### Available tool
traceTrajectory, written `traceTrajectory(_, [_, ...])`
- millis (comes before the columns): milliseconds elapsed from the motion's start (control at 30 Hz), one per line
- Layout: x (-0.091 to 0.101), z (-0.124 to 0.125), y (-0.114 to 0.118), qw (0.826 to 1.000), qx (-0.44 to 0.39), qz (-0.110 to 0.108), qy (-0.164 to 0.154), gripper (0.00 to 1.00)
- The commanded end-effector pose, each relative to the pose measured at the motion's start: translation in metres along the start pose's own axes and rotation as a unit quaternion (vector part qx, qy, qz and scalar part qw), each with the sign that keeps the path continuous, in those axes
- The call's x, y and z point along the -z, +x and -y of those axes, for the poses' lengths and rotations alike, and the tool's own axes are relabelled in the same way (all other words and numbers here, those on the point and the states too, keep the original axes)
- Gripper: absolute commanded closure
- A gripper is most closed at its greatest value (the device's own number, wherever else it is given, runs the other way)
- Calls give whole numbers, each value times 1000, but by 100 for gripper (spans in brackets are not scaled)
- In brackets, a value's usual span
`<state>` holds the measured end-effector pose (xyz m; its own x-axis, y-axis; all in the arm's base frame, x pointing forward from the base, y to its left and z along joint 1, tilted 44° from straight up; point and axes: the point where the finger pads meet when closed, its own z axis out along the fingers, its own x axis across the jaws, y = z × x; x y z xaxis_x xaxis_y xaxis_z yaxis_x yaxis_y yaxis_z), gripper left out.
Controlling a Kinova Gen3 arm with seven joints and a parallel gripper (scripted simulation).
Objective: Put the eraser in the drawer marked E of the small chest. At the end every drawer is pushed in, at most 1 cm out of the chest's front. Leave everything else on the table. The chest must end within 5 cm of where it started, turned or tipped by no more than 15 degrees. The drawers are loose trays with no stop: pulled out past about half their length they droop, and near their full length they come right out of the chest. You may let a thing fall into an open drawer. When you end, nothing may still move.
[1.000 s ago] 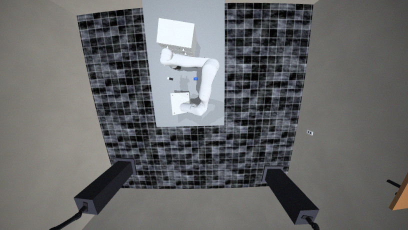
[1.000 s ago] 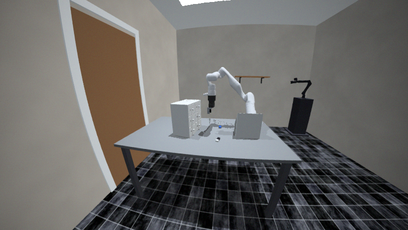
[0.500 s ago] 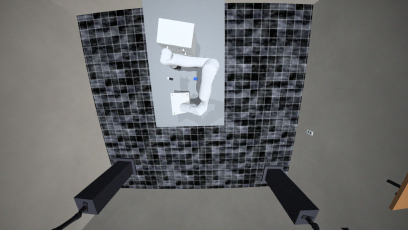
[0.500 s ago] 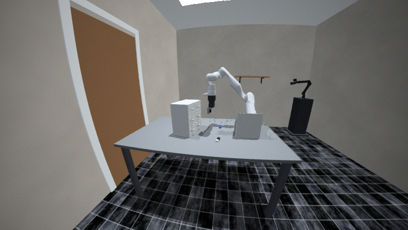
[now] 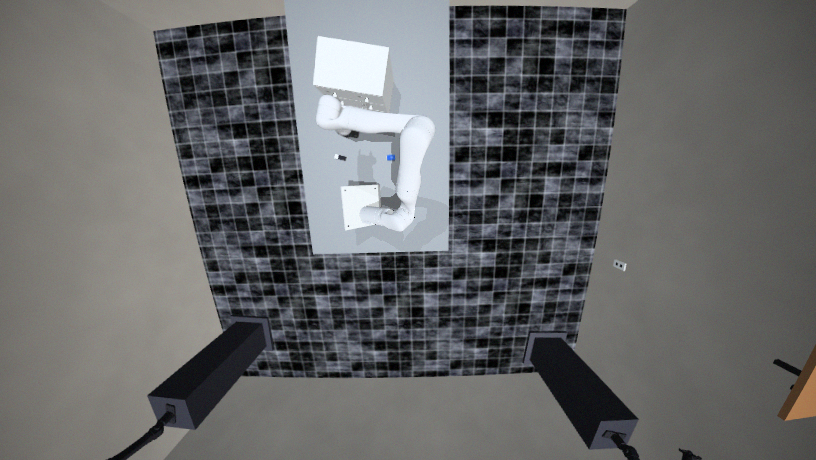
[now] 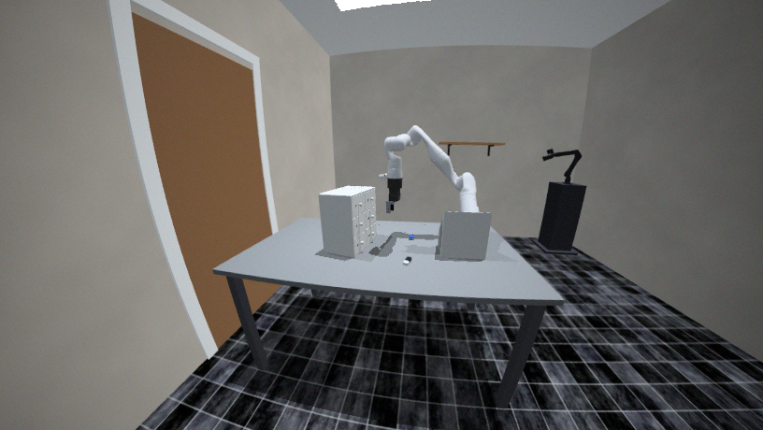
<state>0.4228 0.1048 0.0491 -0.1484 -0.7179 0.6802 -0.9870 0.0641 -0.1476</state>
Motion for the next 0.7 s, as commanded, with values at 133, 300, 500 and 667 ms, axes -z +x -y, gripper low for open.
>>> traceTrajectory(133, [-1,-3,-50,1000,6,0,0,0])
traceTrajectory(300, [-1,-3,-86,1000,6,0,0,0])
traceTrajectory(500, [-1,-4,-124,1000,6,0,0,0])
traceTrajectory(667, [-1,-4,-134,1000,6,0,0,0])
